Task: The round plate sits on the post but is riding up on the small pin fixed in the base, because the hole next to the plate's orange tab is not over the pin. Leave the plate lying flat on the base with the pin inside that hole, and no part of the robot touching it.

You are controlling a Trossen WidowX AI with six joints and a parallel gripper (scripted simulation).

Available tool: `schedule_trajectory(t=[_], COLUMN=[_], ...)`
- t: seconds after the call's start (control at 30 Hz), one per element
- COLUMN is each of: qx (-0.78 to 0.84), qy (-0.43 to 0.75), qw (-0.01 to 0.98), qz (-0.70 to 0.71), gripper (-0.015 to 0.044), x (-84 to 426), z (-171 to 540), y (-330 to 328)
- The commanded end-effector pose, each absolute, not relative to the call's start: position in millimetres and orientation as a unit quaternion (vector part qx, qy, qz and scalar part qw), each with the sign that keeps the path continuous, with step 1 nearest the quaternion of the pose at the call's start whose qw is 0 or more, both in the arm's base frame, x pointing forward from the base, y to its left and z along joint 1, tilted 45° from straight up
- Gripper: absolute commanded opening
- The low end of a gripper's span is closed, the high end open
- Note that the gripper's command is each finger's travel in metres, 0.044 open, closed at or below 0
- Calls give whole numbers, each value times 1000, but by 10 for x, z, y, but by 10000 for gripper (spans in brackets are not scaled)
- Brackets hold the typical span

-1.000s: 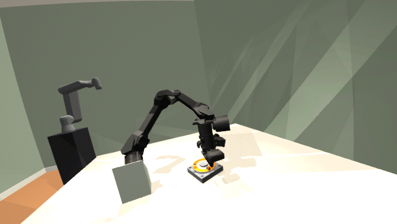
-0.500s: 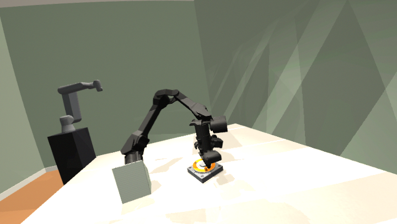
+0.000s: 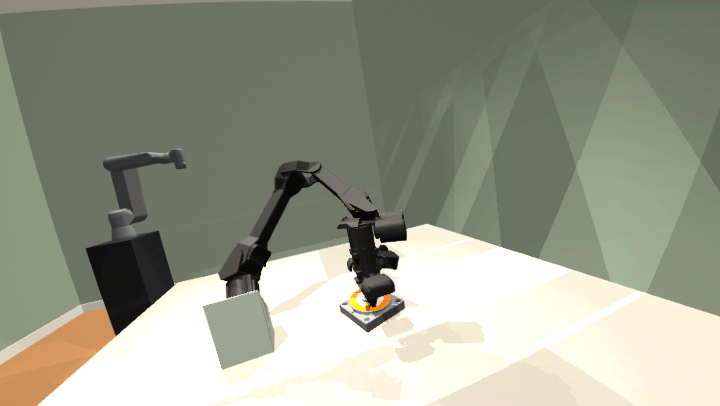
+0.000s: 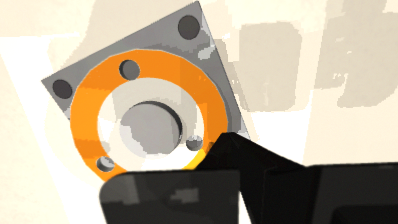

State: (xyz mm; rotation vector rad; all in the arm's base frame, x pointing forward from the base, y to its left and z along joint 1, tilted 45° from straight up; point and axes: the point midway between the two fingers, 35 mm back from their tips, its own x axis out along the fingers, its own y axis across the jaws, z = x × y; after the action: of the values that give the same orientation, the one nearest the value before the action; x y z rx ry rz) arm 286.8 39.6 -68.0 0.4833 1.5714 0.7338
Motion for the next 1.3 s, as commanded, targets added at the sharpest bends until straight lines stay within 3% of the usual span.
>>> schedule_trajectory(t=[0.0,1.27], qx=[210,210], qy=[687,687], qw=[618,618], qz=[320,319], gripper=[0,0], x=[2783,2562], z=[-672,-419], y=[399,337])
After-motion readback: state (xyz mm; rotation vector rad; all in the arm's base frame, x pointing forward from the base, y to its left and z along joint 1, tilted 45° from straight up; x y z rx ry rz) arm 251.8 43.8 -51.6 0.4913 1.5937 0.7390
